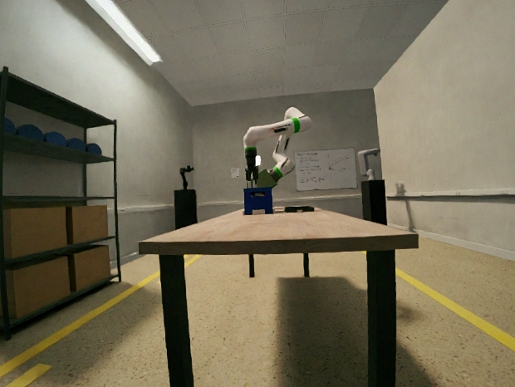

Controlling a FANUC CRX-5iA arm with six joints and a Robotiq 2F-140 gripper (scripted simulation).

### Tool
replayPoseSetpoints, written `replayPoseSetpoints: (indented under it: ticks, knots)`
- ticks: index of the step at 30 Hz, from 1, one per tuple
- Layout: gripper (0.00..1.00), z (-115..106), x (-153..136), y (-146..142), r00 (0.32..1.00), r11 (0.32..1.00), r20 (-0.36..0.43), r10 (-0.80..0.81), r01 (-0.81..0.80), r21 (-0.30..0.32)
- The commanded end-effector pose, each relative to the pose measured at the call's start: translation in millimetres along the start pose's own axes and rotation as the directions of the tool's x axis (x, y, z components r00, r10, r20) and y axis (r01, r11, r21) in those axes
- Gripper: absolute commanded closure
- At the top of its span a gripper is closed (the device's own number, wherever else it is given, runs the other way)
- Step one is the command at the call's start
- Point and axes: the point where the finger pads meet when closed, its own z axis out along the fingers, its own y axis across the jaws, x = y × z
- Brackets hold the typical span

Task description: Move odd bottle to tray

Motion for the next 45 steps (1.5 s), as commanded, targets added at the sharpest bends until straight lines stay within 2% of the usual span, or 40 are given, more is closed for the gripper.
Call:
replayPoseSetpoints:
  ticks: [1,22,45]
  knots:
    - [0.56,-0.5,0.4,0.2,1.000,1.000,-0.001,0.000,0.000,0.000]
    - [0.56,10.2,0.4,0.2,1.000,1.000,-0.001,0.000,0.000,0.000]
    - [0.56,34.5,0.4,0.2,1.000,1.000,-0.001,0.000,0.000,0.000]
